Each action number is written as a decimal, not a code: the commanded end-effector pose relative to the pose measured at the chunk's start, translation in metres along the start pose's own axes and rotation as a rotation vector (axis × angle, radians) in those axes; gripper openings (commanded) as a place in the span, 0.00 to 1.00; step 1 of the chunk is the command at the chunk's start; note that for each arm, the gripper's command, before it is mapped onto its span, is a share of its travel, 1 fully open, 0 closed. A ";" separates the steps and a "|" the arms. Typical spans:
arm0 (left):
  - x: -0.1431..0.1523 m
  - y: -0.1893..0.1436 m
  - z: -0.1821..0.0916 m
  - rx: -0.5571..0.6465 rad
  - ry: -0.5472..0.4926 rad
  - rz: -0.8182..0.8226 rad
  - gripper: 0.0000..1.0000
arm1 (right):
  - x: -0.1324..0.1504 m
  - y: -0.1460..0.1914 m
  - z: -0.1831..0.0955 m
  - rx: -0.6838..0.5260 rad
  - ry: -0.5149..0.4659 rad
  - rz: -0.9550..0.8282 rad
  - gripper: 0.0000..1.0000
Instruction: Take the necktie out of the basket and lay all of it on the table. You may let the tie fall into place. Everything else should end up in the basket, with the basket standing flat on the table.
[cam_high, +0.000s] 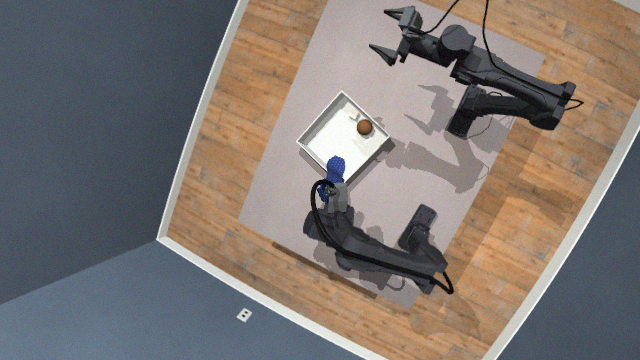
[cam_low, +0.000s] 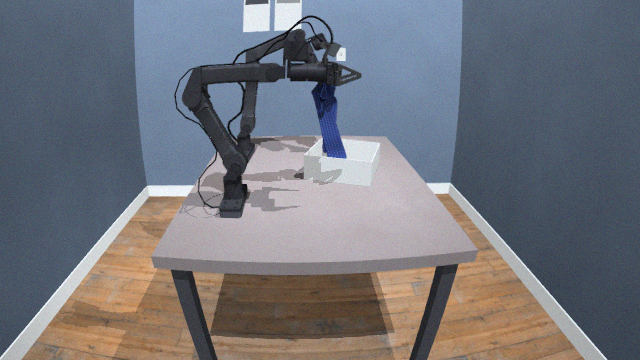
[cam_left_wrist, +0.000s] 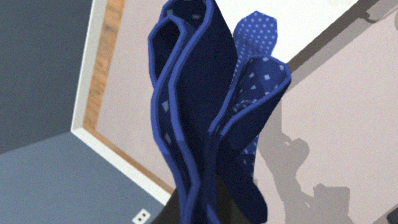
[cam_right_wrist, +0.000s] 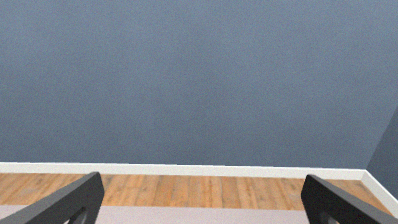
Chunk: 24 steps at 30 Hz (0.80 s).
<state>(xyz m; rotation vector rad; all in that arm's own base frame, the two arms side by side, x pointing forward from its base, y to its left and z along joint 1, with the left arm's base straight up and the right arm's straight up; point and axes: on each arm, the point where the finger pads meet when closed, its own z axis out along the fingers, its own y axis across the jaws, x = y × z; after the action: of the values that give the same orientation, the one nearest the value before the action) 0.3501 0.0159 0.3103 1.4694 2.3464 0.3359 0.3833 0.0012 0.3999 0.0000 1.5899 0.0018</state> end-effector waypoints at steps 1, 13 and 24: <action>0.014 -0.009 -0.009 0.303 0.124 0.040 0.04 | 0.000 0.000 0.000 0.000 0.000 0.000 1.00; 0.089 -0.029 -0.031 0.305 0.143 0.041 0.04 | 0.000 0.000 0.000 0.000 0.000 0.000 1.00; 0.133 -0.041 -0.044 0.294 0.157 0.044 0.04 | 0.000 0.000 0.000 0.000 0.000 0.000 1.00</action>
<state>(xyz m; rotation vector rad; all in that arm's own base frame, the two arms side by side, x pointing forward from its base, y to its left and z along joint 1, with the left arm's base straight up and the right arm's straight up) 0.2571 0.1141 0.3091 1.4952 2.4276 0.5035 0.3833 0.0012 0.3999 0.0000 1.5899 0.0018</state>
